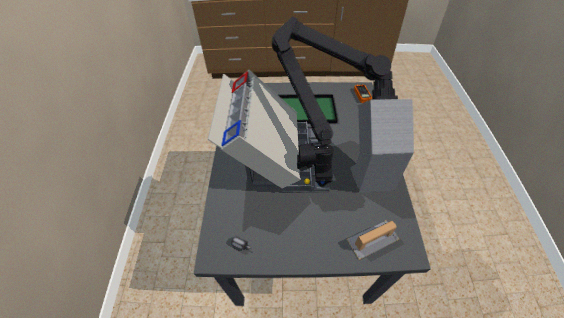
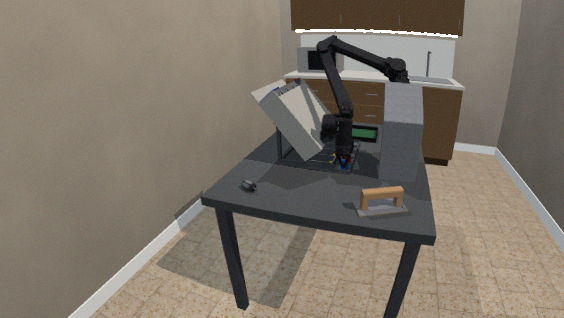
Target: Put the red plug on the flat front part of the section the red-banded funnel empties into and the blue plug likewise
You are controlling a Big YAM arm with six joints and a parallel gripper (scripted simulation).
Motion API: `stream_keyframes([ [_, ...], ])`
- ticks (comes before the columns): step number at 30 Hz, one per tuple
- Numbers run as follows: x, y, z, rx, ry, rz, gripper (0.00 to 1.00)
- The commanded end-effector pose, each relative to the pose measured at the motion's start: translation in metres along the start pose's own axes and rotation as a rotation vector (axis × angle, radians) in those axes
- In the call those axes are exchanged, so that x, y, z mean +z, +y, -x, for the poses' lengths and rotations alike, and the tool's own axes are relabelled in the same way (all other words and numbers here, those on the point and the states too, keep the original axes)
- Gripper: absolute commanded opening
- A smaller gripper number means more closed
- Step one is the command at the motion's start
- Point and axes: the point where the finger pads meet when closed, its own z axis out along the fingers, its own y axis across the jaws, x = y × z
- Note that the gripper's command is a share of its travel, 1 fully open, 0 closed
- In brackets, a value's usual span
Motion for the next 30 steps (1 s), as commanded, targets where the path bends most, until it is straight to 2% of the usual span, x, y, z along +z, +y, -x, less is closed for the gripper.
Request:
stream_keyframes([
  [1,0.001,0.000,0.000,0.000,-0.007,-0.001,0.59],
  [11,-0.001,0.000,0.001,0.002,-0.011,-0.001,0.59],
  [17,-0.008,0.001,0.006,0.007,-0.027,0.000,0.59],
  [30,-0.021,-0.001,0.000,-0.007,-0.014,0.001,0.59],
])
